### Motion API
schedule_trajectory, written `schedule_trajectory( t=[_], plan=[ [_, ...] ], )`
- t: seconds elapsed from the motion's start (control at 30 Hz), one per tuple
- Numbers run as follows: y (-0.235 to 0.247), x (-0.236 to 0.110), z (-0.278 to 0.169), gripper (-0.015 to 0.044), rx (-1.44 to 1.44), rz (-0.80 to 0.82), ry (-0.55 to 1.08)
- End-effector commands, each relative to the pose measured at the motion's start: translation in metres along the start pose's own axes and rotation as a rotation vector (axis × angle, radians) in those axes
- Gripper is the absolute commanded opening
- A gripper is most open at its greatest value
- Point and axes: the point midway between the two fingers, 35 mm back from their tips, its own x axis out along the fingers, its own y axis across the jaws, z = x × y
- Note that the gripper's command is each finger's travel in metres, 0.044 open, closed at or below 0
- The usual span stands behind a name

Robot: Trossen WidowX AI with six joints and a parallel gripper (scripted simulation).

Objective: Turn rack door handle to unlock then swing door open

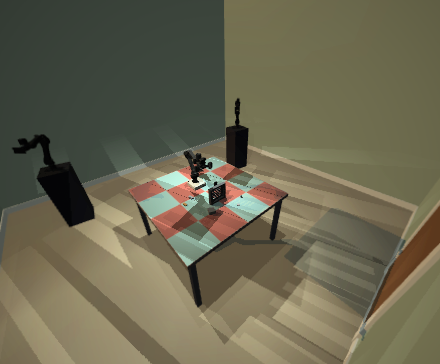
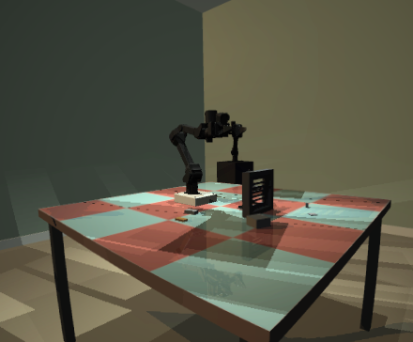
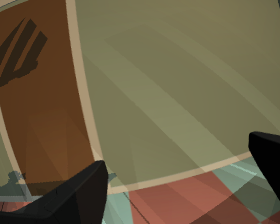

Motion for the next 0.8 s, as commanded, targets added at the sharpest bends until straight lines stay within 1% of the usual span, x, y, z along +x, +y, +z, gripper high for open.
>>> schedule_trajectory(
  t=[0.0,0.1,0.13,0.43,0.77],
  plan=[
    [0.0,0.001,0.0,0.0374,0.0,0.001,0.004],
    [0.004,0.007,-0.005,0.0295,0.006,0.012,0.059],
    [0.005,0.01,-0.008,0.0291,0.008,0.016,0.083],
    [0.019,0.03,-0.029,0.0291,0.022,0.055,0.297],
    [0.036,0.042,-0.055,0.0291,0.027,0.094,0.537]
  ],
)
